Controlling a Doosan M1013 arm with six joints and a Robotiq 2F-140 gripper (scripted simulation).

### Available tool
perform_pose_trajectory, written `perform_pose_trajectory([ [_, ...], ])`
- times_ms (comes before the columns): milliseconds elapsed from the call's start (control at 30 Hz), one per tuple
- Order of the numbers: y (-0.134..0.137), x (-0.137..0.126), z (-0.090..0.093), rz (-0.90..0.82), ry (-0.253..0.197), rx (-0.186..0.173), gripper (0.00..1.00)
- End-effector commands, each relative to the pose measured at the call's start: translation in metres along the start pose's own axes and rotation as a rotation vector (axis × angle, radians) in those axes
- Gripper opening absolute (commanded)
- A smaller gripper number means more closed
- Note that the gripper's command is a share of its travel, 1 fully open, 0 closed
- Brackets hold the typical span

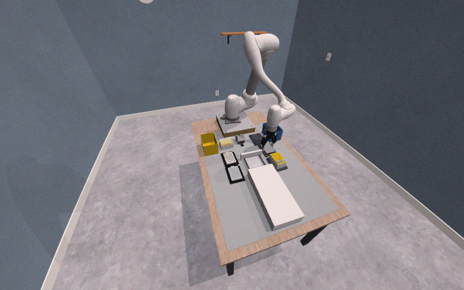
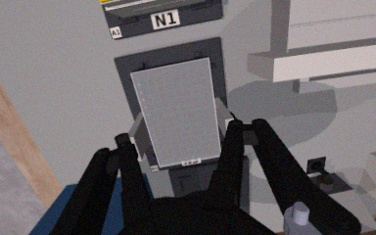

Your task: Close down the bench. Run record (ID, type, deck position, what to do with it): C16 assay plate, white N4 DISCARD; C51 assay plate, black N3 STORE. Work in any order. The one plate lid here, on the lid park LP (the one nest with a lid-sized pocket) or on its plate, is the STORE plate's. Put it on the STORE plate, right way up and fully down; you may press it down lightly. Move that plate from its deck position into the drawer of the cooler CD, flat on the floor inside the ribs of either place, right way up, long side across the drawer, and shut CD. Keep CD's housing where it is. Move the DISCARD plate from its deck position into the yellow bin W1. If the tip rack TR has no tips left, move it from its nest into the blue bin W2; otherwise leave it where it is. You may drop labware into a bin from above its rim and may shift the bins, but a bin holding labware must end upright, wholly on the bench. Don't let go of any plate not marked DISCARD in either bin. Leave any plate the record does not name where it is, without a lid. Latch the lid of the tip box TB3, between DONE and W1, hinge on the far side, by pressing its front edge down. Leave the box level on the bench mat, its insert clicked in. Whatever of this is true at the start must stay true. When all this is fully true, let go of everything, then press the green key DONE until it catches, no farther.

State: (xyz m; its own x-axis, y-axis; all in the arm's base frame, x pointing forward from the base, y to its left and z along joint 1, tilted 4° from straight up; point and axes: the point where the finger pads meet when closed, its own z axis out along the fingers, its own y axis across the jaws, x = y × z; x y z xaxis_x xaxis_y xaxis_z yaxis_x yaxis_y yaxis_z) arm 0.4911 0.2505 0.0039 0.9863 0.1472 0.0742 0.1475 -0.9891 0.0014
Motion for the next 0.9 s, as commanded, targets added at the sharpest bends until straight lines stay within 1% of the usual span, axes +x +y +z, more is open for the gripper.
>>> perform_pose_trajectory([
  [0, 0.0, 0.0, -0.0008, 0.0, 0.0, 0.0, 0.0],
  [867, 0.0, 0.0, -0.0081, 0.0, 0.0, 0.0, 0.0],
])
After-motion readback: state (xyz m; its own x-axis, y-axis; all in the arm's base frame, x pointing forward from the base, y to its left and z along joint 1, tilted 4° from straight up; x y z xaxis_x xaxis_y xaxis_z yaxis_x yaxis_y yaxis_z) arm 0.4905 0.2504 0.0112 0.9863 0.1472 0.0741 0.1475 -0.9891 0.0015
